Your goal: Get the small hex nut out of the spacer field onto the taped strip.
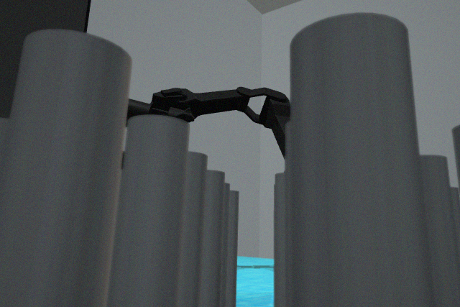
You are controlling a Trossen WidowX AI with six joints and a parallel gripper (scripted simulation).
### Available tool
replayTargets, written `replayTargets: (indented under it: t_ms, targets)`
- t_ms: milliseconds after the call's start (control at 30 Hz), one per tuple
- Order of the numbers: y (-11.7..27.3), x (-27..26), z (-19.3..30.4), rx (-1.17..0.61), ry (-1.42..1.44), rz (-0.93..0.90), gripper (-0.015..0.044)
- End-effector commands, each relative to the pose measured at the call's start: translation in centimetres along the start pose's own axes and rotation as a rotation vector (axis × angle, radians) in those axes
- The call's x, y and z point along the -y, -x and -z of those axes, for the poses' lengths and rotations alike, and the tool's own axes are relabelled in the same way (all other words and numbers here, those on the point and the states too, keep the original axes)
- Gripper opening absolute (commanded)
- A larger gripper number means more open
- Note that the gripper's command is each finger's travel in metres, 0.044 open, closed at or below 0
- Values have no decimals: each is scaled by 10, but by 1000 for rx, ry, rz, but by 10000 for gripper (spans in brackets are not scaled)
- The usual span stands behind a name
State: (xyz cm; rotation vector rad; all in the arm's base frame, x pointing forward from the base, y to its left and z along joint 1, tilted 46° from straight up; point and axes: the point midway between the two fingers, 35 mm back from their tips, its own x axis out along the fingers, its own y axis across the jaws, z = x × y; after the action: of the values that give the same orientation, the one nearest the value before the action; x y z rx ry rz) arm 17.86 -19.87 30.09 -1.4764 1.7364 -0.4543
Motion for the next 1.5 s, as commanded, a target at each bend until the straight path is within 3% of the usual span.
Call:
replayTargets:
  t_ms: [0,1467]
  targets:
    - [-3,-1,-2,1,5,-1,0]
    - [-29,-6,-13,7,1,-2,0]
